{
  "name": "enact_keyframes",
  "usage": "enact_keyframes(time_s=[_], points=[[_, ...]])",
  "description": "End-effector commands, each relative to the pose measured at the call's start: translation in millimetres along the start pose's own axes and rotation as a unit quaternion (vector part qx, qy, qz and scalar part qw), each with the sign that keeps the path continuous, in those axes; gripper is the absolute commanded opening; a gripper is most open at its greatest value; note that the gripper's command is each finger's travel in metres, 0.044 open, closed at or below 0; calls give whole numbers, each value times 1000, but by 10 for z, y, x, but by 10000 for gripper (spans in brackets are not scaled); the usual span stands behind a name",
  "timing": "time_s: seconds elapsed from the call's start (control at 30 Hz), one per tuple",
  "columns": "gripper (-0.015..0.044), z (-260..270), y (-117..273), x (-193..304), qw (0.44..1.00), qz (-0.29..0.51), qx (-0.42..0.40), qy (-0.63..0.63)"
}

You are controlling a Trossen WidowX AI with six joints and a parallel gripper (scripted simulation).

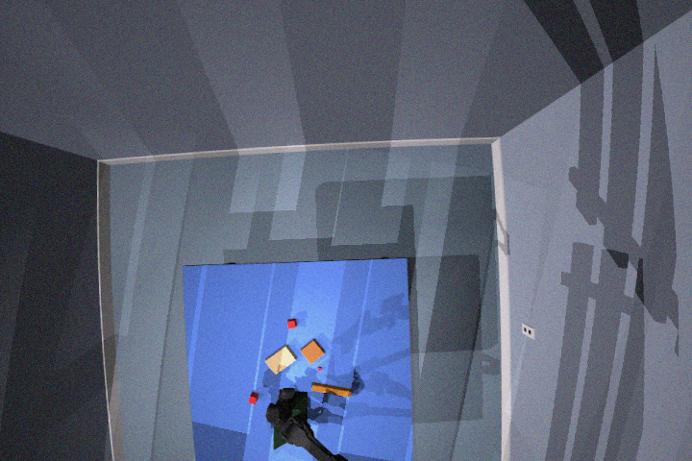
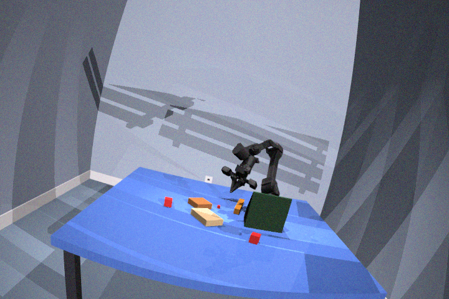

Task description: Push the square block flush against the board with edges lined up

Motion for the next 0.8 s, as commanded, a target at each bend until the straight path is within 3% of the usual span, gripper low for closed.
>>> enact_keyframes(time_s=[0.0,0.6,0.77], points=[[0,-169,-89,149,998,44,-1,-40],[0,-789,-390,1145,944,262,-18,-199],[0,-800,-417,1197,941,270,-19,-204]])
Point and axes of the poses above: the point midway between the two fingers, 35 mm back from their tips, its own y axis back along the fingers, its own z axis across the jaws, x = y × z, the point moved 7 cm from there along y, back along the fingers, and after that the axes turned 2 degrees about -y, right-handed, at the moved point
